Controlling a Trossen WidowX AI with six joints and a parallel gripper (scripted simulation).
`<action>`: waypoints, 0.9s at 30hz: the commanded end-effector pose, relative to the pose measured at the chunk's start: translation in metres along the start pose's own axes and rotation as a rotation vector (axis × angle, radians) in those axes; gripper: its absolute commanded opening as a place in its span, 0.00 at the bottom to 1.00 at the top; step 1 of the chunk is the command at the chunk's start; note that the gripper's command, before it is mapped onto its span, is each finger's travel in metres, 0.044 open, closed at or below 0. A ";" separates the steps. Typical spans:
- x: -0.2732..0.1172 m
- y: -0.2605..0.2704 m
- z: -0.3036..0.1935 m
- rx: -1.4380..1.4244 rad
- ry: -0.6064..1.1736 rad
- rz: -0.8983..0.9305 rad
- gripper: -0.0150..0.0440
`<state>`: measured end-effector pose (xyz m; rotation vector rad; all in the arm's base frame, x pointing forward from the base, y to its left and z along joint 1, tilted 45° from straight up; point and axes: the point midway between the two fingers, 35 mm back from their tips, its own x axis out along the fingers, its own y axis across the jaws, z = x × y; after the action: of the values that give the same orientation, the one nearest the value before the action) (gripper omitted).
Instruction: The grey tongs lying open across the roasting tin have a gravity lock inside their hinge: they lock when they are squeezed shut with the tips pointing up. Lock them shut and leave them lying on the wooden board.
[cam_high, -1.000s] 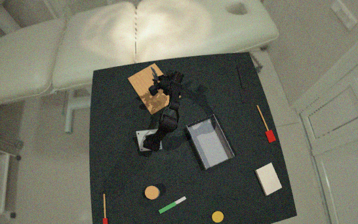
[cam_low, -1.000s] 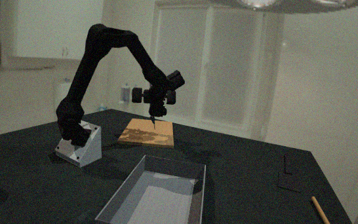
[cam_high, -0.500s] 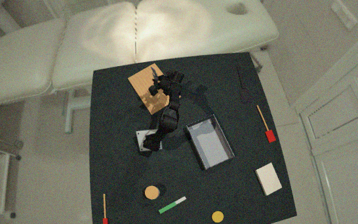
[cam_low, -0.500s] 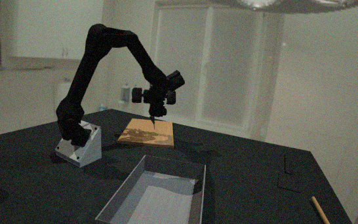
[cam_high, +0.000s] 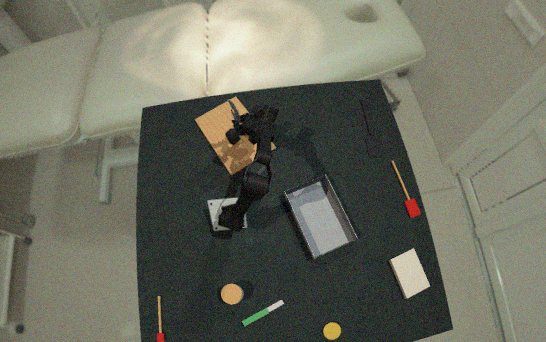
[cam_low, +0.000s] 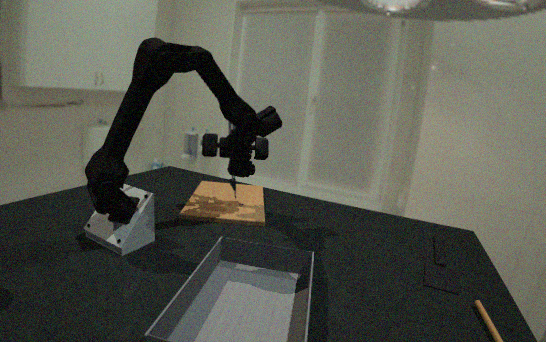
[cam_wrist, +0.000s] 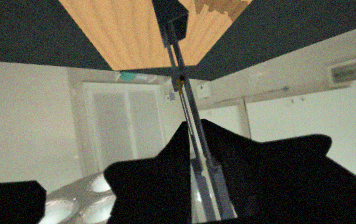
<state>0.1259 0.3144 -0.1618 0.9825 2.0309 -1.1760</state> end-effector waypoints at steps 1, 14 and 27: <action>0.004 0.006 -0.006 -0.003 -0.047 0.002 0.00; 0.020 0.011 -0.009 -0.012 -0.282 -0.017 0.00; 0.028 0.012 -0.011 0.013 -0.504 -0.028 0.00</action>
<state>0.1181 0.3333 -0.1846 0.6074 1.6733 -1.2946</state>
